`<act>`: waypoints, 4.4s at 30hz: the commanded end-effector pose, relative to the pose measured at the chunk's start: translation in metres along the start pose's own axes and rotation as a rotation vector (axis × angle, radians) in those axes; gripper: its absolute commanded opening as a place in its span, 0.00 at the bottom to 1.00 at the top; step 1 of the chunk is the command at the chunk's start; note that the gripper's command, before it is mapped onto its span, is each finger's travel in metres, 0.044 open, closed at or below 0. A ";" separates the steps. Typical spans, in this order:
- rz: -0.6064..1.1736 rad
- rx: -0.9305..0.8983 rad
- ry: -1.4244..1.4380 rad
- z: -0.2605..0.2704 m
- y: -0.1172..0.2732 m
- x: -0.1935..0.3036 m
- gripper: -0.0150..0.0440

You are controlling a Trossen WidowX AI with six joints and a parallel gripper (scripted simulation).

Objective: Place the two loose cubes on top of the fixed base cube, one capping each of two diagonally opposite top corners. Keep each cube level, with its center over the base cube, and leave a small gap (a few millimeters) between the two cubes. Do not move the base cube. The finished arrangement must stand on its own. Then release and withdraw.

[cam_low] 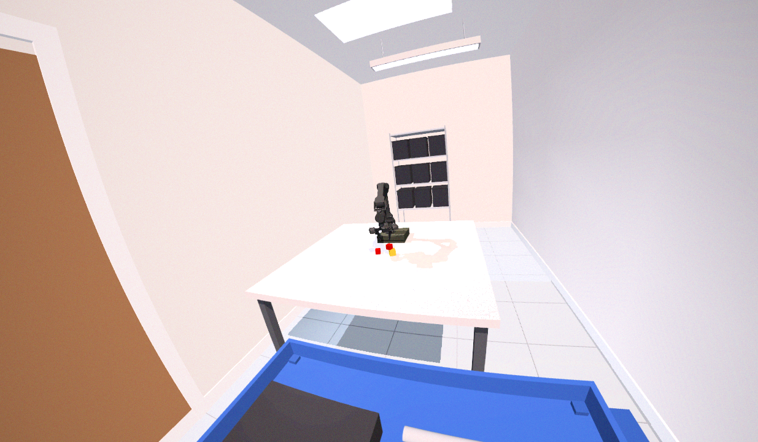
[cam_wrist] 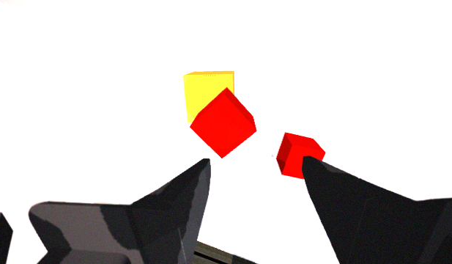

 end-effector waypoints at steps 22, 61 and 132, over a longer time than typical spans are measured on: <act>-0.008 0.003 -1.499 -0.042 0.025 0.031 0.70; -0.009 0.003 -1.837 -0.052 -0.063 0.038 0.70; -0.009 0.002 -1.615 -0.044 0.029 0.030 0.43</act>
Point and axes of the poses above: the point midway between the two fingers, 35 mm back from their tips, its own y axis back along the fingers, its own z axis across the jaws, x = y × z, the point moved 2 cm from there along y, back along the fingers, and after that the axes turned 1 degree about -y, right-handed, at the moved point
